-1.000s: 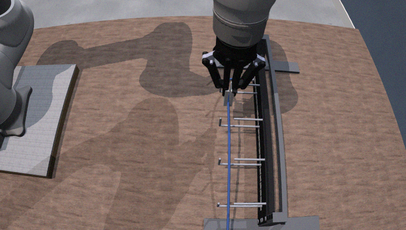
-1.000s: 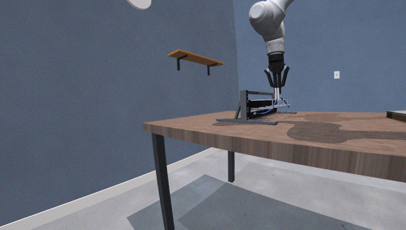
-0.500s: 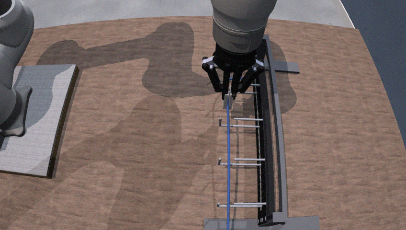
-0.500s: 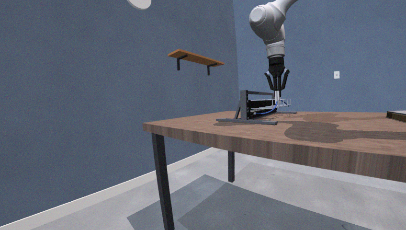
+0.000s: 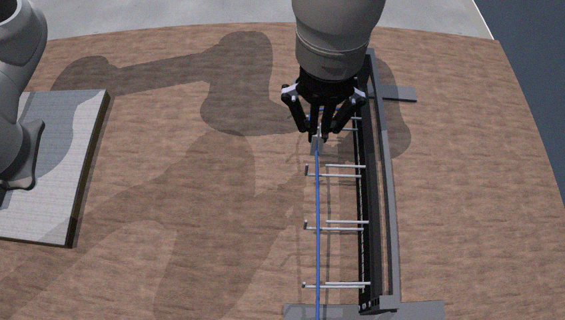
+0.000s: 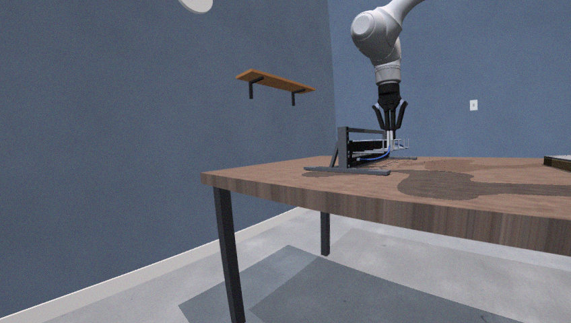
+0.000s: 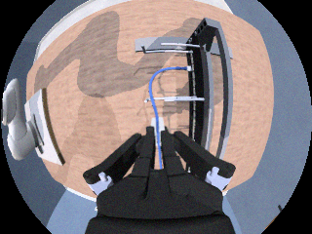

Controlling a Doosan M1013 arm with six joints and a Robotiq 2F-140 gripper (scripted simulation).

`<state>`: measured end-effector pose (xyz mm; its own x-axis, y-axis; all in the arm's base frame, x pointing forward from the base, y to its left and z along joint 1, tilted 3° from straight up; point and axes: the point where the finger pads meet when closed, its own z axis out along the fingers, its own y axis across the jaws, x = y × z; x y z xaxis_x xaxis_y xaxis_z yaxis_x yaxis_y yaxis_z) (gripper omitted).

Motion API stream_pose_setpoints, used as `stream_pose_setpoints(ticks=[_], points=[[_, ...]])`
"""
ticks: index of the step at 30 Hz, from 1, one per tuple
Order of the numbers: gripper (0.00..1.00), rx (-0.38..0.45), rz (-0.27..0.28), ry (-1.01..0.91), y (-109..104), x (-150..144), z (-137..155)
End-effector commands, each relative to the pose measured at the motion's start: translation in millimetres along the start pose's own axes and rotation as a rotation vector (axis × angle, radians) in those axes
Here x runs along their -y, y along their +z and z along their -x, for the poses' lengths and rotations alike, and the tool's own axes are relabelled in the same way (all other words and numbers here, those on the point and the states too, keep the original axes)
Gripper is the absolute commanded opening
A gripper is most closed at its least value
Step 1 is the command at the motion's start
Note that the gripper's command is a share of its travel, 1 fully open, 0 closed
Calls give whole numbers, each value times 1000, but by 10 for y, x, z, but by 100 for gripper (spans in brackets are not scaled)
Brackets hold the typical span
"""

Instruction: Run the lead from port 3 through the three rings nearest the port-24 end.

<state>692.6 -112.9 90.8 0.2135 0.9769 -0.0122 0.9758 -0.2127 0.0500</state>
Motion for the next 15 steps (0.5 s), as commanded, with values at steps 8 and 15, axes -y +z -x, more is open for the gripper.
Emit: stream_pose_setpoints(ticks=[8,15], points=[[0,-1,1,0,41,-4,-3],[0,-1,1,0,54,-4,-3]])
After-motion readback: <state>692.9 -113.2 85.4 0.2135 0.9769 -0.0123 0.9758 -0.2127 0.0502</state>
